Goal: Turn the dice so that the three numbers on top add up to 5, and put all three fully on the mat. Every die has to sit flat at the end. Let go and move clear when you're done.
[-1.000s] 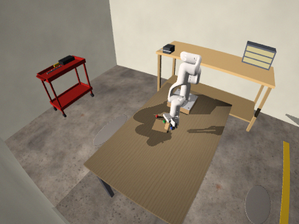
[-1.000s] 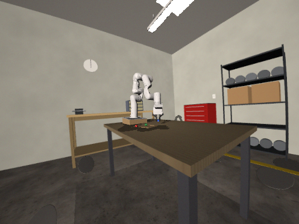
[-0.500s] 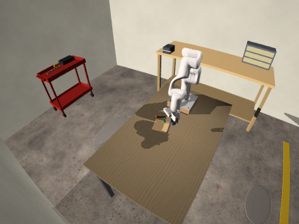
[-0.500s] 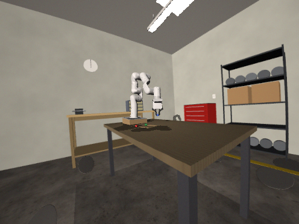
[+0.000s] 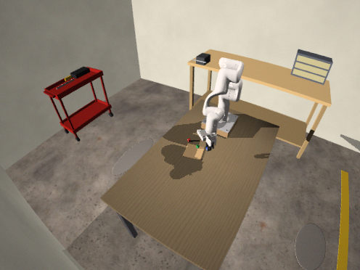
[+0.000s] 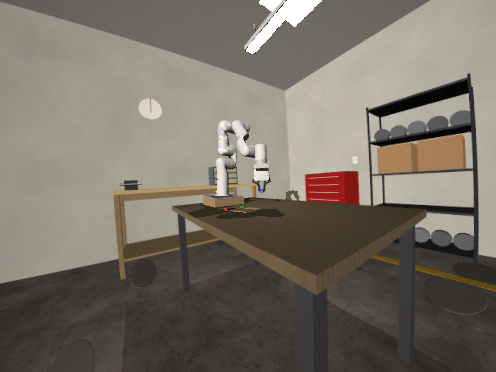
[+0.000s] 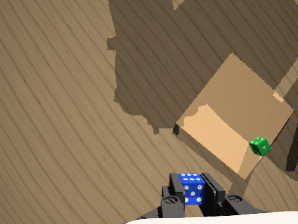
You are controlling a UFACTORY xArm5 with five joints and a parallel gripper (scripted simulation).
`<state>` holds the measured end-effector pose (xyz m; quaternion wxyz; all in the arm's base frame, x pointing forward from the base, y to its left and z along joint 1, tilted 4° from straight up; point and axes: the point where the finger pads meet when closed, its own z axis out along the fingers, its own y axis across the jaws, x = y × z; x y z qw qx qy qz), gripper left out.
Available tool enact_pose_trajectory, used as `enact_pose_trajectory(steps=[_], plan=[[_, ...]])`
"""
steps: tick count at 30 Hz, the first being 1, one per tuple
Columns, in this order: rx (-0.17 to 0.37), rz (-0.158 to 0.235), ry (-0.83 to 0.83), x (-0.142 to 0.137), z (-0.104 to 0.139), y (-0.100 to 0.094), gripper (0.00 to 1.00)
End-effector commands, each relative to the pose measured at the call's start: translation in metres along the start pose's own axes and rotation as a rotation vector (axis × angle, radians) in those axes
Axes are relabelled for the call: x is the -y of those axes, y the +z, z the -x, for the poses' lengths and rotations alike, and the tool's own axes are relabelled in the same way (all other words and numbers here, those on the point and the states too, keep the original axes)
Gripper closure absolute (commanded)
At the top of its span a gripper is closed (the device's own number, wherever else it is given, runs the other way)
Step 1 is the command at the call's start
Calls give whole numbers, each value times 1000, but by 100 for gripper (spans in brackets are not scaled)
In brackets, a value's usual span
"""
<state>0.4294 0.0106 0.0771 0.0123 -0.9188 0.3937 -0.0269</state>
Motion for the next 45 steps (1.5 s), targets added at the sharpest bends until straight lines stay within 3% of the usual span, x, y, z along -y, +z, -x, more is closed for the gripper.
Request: enact_pose_trajectory(steps=[1,3,18,21,23,34,37,39,45], plan=[[-2,-3,124,3,-1,-1,85],[-2,-3,124,3,-1,-1,85],[-1,-4,647,12,1,1,85],[-1,-4,654,12,1,1,85],[0,-5,786,14,1,2,85],[1,-5,1127,19,2,3,85],[1,-5,1128,19,2,3,85],[2,-5,1266,22,2,4,85],[3,-5,1442,24,3,4,85]])
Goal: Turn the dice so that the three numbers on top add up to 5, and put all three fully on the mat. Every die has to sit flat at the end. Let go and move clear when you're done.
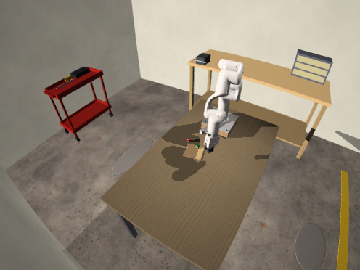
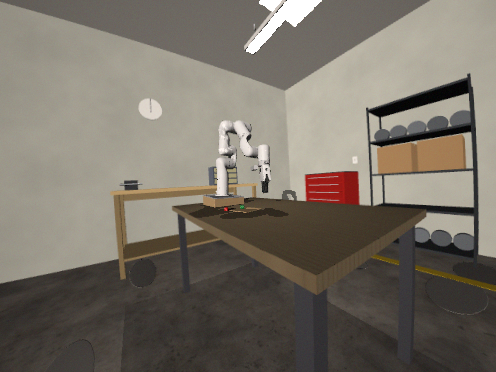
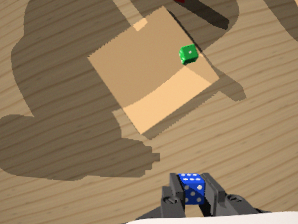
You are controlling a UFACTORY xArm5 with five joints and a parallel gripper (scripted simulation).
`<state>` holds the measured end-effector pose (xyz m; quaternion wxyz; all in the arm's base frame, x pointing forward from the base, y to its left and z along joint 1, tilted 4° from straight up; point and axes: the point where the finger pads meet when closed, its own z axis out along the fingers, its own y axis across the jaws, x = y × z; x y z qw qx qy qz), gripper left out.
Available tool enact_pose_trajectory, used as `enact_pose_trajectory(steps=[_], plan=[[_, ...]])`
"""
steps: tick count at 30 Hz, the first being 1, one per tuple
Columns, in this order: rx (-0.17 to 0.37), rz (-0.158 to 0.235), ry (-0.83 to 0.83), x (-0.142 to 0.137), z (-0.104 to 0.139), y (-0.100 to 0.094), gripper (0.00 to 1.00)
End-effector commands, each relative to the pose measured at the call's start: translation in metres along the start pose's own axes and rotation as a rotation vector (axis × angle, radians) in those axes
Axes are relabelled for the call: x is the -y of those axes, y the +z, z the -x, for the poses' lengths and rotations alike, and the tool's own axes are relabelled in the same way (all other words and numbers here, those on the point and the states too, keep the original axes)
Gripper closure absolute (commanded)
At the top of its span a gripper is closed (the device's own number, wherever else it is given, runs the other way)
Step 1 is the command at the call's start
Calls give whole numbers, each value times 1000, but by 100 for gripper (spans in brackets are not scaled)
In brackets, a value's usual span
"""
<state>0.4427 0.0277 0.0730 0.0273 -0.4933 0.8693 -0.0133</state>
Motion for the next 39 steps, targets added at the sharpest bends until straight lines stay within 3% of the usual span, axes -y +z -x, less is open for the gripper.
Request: enact_pose_trajectory(steps=[1,7,10,12,24,39], plan=[[2,-2,147,1,3,-1,85],[3,-2,363,2,7,0,85],[3,-2,365,2,7,0,85],[3,-2,496,2,9,1,85],[4,-1,850,2,15,2,85],[13,-5,936,2,16,3,85]])
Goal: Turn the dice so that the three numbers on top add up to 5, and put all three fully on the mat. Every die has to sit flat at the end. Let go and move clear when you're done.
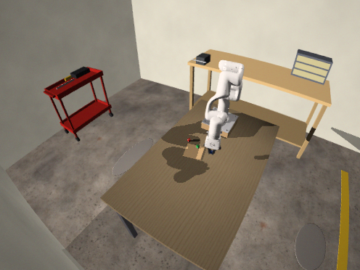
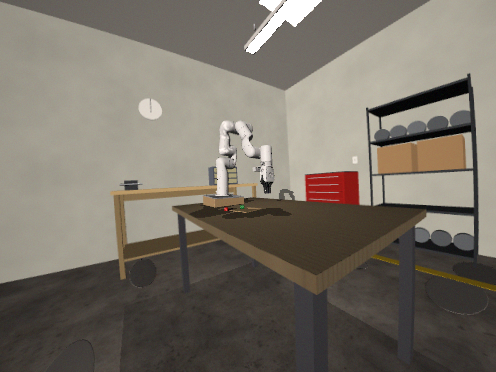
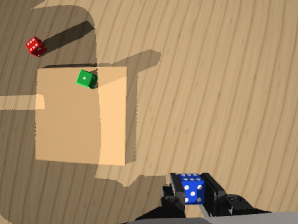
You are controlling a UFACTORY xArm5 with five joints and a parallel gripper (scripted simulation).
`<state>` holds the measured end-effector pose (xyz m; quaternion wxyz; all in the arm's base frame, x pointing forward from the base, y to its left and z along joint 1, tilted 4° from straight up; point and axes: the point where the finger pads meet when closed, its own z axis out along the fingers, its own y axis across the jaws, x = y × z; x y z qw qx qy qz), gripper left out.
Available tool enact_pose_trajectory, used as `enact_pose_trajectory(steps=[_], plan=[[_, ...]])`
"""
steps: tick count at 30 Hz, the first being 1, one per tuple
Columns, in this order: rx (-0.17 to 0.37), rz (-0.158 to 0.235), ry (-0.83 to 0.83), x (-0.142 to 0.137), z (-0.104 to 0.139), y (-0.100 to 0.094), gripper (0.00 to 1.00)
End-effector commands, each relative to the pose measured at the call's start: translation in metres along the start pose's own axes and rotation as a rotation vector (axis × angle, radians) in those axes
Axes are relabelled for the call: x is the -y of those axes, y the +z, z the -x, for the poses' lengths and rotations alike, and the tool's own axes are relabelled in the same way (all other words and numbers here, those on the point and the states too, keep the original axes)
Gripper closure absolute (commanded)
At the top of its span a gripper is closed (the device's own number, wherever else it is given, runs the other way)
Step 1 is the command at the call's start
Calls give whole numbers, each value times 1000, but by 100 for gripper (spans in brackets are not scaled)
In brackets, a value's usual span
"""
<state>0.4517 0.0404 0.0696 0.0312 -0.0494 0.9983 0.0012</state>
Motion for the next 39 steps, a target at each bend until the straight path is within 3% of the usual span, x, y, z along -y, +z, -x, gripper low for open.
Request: enact_pose_trajectory(steps=[1,6,9,13,14,18,21,24,28,33,39], plan=[[20,0,3,0,1,-1,85],[66,0,3,0,1,0,85],[147,-1,4,0,0,-1,85],[293,-2,7,0,-2,0,85],[297,-2,7,0,-2,0,85],[421,-2,9,0,-4,0,85],[425,-2,9,0,-4,0,85],[554,-1,12,-1,-6,-1,85],[633,-1,13,-1,-6,0,85],[773,1,16,-1,-7,0,85],[856,2,18,-1,-9,0,85]])
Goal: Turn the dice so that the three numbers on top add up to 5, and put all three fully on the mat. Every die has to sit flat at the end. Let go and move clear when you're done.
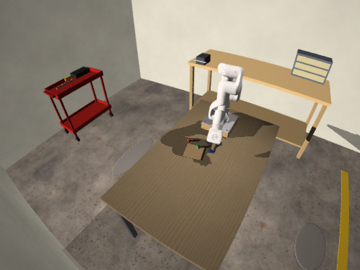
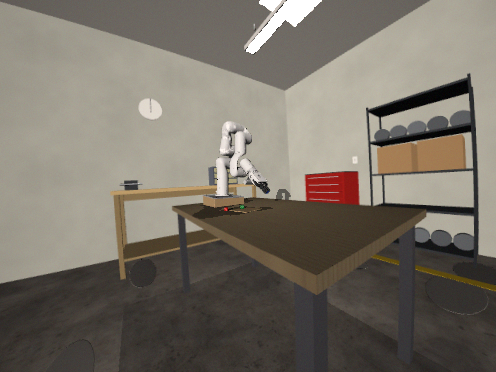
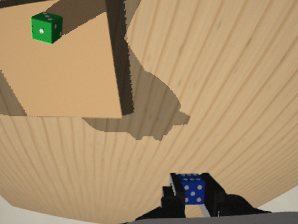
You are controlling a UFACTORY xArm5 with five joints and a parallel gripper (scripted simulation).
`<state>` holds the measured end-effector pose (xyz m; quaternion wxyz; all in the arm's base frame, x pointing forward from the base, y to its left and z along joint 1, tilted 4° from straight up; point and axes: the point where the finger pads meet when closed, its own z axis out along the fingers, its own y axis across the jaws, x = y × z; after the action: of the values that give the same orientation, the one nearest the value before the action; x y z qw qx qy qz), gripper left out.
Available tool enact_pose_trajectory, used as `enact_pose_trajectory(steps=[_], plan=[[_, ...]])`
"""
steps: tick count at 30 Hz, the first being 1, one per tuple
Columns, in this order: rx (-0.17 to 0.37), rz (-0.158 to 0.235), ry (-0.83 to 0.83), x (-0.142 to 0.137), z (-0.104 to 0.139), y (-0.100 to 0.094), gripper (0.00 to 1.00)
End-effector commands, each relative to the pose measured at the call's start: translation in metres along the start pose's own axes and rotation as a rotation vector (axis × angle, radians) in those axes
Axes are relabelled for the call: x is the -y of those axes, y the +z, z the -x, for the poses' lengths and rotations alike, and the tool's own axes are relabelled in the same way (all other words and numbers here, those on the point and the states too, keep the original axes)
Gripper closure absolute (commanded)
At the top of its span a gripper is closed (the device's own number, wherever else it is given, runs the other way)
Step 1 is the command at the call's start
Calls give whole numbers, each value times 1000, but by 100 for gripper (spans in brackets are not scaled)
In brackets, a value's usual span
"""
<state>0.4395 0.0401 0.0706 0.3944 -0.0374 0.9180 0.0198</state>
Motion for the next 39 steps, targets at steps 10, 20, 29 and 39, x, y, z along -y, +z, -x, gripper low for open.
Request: enact_pose_trajectory(steps=[10,20,29,39], plan=[[212,3,4,0,0,2,85],[212,3,4,0,-2,5,85],[213,4,4,-1,-19,23,85],[213,5,4,-1,-40,45,85]])
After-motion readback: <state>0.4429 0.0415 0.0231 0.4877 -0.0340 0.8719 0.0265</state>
